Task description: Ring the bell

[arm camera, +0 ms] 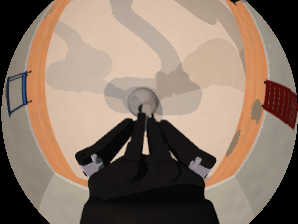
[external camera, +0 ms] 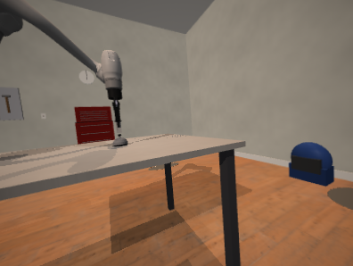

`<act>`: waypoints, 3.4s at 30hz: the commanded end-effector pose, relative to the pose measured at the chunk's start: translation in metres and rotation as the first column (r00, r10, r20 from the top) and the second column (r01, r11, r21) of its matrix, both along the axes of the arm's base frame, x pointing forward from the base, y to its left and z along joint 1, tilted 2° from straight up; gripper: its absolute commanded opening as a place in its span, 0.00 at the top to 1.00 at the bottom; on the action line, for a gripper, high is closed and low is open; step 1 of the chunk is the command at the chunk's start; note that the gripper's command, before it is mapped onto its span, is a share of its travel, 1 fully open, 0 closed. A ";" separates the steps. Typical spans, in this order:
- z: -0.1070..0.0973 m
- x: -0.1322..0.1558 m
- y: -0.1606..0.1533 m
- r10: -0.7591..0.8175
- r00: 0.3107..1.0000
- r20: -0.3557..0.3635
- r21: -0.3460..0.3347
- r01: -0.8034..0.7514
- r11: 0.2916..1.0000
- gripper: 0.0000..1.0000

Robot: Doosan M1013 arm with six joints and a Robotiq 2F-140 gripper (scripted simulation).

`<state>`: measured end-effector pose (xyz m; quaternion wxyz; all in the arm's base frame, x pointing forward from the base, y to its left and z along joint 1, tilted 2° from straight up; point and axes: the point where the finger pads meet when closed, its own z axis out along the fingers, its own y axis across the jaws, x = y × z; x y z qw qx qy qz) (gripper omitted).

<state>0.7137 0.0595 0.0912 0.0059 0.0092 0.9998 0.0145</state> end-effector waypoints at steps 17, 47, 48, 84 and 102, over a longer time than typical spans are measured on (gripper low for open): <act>0.000 0.000 0.000 0.000 1.000 0.000 0.000 0.000 1.000 1.00; -0.010 0.000 0.000 0.000 1.000 0.000 0.000 0.000 1.000 1.00; -0.010 0.000 0.000 0.000 1.000 0.000 0.000 0.000 1.000 1.00; -0.013 0.000 0.000 0.000 1.000 0.000 0.000 0.000 1.000 1.00; -0.013 0.000 0.000 0.000 1.000 0.000 0.000 0.000 1.000 1.00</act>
